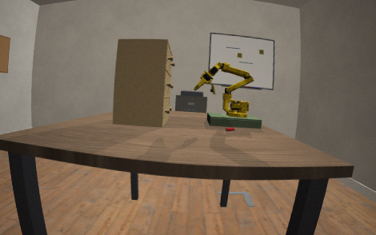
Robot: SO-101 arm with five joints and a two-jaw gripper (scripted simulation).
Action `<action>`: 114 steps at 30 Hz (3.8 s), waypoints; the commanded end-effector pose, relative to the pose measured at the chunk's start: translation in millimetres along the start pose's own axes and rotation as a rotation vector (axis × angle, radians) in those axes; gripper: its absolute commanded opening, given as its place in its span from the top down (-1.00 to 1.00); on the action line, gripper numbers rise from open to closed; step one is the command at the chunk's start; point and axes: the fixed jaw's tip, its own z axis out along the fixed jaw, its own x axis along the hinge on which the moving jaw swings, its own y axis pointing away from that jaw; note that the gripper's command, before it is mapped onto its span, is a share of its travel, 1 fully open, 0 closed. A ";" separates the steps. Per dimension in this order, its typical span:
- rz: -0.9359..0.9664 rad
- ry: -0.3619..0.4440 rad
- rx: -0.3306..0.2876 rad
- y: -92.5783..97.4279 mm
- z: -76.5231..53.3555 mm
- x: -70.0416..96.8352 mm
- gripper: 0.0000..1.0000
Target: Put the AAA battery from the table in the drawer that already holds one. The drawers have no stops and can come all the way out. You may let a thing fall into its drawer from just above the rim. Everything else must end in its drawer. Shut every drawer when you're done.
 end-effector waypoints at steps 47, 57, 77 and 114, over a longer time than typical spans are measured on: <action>0.401 -0.024 -0.005 -0.2 -8.2 -13.1 0.57; 0.651 -0.022 -0.013 0.1 -8.3 -14.7 0.57; 1.101 -0.014 -0.025 -0.2 -8.4 -17.0 0.57; 1.875 0.010 -0.042 -2.3 -8.4 -17.5 0.57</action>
